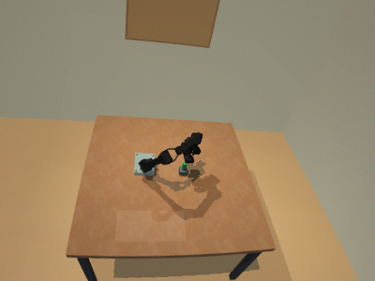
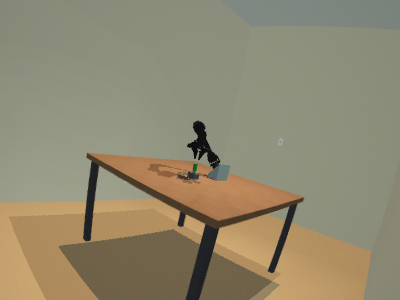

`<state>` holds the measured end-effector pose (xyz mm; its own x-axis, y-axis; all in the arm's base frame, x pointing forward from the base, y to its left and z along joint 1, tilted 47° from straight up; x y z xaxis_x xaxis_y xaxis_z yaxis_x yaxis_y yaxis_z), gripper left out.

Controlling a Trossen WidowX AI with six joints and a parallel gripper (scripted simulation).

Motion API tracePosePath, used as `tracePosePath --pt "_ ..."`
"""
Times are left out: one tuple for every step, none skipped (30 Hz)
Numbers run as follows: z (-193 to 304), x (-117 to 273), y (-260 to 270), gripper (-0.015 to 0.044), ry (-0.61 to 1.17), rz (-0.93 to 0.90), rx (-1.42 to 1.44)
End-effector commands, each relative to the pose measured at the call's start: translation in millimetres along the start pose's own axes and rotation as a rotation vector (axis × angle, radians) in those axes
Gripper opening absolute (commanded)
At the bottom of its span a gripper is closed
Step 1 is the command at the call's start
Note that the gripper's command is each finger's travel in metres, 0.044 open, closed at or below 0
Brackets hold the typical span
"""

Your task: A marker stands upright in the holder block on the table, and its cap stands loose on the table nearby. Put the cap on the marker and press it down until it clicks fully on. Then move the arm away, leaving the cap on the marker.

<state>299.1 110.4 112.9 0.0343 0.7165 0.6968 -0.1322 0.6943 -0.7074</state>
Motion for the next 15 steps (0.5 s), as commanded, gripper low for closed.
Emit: tracePosePath --pt "0.0 -0.8 -0.3 0.0046 -0.001 0.001 -0.07" --pt "0.0 -0.8 -0.3 0.002 -0.001 0.001 -0.07" --pt "0.0 -0.8 -0.3 0.0 -0.001 0.001 -0.07" --pt "0.0 -0.8 -0.3 0.0 -0.001 0.001 -0.07" --pt "0.0 -0.8 -0.3 0.0 -0.001 0.001 -0.07" --pt "0.0 -0.8 -0.3 0.0 -0.001 0.001 -0.07" --pt "0.0 -0.8 -0.3 0.0 -0.001 0.001 -0.07" --pt "0.0 -0.8 -0.3 0.0 -0.001 0.001 -0.07" --pt "0.0 -0.8 -0.3 0.0 -0.001 0.001 -0.07" --pt "0.0 -0.8 -0.3 0.0 -0.001 0.001 -0.07" --pt "0.0 -0.8 -0.3 0.0 -0.001 0.001 -0.07" --pt "0.0 -0.8 -0.3 0.0 -0.001 0.001 -0.07" --pt "0.0 -0.8 -0.3 0.0 -0.001 0.001 -0.07" --pt "0.0 -1.1 -0.3 0.0 -0.001 0.001 -0.07" --pt "0.0 -1.5 -0.3 0.0 -0.001 0.001 -0.07"
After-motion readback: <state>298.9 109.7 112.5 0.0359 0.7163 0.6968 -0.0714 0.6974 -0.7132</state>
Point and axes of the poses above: the point midway between the two fingers, 35 mm back from their tips, its own x axis back along the fingers, its own y axis across the jaws, z = x × y, the point moved 6 cm from there along x, back along the fingers, and after that the axes turned 4 degrees about x, right-handed, at the moved point
